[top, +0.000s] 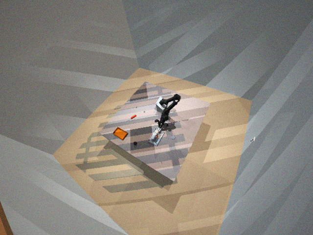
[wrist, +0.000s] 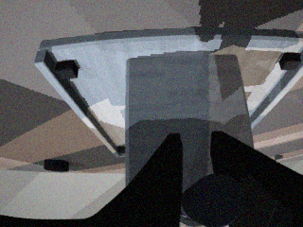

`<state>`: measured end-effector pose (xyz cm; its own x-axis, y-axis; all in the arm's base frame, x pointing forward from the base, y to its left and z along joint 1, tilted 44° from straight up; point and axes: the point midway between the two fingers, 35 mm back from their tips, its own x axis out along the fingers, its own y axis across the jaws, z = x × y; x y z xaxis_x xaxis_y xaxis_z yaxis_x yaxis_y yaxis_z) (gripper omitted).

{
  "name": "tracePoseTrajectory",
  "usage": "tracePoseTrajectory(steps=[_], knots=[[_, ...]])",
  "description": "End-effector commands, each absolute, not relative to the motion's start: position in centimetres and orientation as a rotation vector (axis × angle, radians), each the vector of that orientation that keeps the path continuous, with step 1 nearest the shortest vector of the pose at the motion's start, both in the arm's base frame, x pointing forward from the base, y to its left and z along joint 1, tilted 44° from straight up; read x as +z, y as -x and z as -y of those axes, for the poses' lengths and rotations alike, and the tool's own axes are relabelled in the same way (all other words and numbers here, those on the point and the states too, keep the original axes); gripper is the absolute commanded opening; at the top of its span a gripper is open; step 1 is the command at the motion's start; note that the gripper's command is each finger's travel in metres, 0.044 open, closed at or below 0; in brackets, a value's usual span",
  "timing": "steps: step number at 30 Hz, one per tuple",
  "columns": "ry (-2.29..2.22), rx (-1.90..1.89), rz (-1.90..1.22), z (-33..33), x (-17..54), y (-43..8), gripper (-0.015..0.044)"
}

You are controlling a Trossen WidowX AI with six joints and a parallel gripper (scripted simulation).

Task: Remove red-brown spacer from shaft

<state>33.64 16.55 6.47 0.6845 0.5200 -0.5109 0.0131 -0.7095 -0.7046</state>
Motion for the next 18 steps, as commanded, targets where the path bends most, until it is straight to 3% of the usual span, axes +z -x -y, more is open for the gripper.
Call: tracePoseTrajectory(steps=[1, 18], knots=[[2.207, 0.944, 0.406, -16.56, 6.48, -33.96, 0.0], [2.207, 0.944, 0.406, -16.56, 6.5, -34.39, 0.0]])
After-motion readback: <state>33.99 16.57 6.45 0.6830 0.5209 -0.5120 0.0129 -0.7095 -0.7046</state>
